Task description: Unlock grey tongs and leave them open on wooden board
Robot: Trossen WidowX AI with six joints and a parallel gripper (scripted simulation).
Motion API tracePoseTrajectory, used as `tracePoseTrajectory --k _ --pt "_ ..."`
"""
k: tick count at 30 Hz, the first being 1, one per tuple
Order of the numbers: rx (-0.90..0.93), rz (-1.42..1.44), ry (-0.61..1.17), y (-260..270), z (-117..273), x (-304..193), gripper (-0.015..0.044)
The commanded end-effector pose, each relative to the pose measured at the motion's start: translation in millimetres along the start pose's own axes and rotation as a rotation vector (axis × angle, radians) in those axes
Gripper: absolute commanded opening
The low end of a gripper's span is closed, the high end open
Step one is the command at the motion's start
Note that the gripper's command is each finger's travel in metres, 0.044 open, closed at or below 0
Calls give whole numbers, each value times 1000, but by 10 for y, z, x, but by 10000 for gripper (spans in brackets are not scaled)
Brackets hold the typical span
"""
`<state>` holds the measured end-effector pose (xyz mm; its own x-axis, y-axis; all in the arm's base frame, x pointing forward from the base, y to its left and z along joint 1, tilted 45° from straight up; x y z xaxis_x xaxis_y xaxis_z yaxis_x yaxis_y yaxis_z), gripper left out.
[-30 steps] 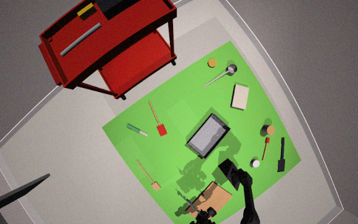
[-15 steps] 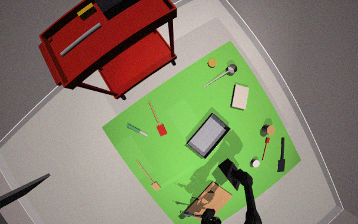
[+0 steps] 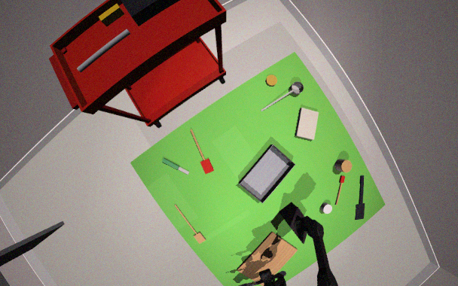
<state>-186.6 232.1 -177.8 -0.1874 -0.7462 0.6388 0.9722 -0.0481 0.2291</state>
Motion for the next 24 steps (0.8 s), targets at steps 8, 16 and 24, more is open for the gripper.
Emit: tracePoseTrajectory --k 8,16,24 --pt "-3 445 -13 -239 -65 176 -150" --pt "-3 545 -18 -287 -87 220 -150" --pt "-4 545 -3 -290 -102 212 -150"
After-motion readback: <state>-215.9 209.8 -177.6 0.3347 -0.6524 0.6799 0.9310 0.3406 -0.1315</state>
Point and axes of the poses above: the point midway between the two fingers, 35 mm back from their tips, its own z axis back along the fingers, its own y axis across the jaws, x = y × z, the point moved 1 cm from there along z, back along the fingers, and after that the axes turned 4 degrees about -z, right-handed, at the moved point
